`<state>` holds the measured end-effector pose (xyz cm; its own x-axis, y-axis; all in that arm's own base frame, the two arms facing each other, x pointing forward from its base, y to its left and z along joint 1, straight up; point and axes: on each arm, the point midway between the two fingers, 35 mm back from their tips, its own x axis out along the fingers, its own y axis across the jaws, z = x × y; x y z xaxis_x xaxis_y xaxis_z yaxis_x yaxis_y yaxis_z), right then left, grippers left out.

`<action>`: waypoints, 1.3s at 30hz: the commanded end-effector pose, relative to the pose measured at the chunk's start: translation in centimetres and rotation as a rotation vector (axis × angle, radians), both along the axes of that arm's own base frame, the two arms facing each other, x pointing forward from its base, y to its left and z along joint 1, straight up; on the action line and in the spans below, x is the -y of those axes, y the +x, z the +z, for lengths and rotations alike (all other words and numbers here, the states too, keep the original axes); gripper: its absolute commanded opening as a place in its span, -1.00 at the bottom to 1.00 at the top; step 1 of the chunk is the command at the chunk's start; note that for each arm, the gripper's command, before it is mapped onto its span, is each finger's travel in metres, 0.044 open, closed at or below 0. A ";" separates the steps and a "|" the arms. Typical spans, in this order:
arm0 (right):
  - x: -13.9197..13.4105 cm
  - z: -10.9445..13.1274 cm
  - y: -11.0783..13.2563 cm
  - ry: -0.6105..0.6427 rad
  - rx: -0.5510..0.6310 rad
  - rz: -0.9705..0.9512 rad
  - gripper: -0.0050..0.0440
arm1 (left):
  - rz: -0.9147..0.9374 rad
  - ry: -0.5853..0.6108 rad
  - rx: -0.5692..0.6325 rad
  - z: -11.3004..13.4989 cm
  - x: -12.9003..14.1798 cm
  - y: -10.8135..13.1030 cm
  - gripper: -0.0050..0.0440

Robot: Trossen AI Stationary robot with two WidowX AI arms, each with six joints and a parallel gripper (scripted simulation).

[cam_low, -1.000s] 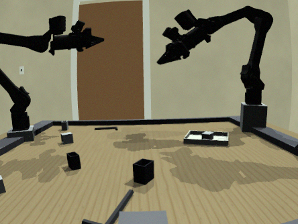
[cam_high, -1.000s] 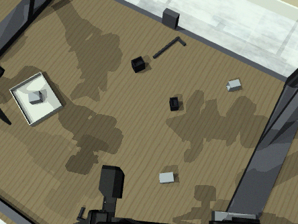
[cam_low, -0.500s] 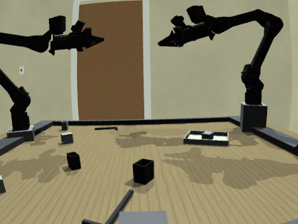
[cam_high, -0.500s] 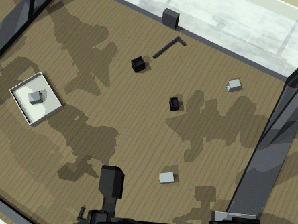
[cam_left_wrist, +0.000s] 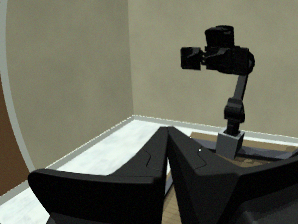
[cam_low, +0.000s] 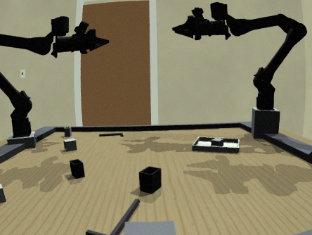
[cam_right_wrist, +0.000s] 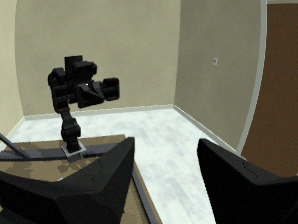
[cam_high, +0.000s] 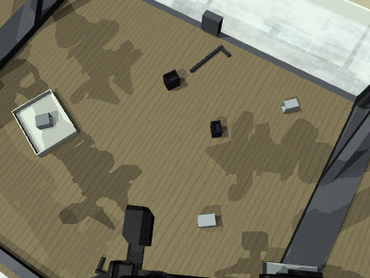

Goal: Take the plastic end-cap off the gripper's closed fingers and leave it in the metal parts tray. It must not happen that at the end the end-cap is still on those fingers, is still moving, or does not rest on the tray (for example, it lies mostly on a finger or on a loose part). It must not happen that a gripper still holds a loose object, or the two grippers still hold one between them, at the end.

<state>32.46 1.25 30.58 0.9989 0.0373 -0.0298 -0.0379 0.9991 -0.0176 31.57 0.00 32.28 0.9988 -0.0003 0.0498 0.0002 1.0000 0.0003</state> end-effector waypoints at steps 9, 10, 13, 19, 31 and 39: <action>1.2 2.1 -1.1 0.021 0.090 -0.032 0.02 | -0.001 -0.003 0.016 0.7 0.0 -0.1 -0.80; 1.2 2.1 -1.1 0.022 0.091 -0.033 0.02 | -0.001 -0.003 0.016 0.7 0.0 -0.1 -0.80; 1.2 2.2 -1.1 0.022 0.094 -0.034 0.02 | -0.001 -0.003 0.016 0.7 0.0 -0.1 -0.80; 1.2 2.3 -1.1 0.023 0.098 -0.035 0.02 | -0.001 -0.003 0.016 0.7 0.0 -0.1 -0.80; 1.2 2.6 -1.1 0.023 0.103 -0.036 0.02 | 0.000 -0.003 0.016 0.7 0.0 -0.1 -0.80; 1.3 2.7 -1.0 0.023 0.105 -0.037 0.02 | 0.000 -0.003 0.016 0.7 0.0 -0.1 -0.80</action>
<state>31.56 0.00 32.22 0.9988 0.0011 0.0488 -0.0011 1.0000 -0.0001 31.58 0.00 32.28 0.9988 -0.0002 0.0498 0.0002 1.0000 0.0000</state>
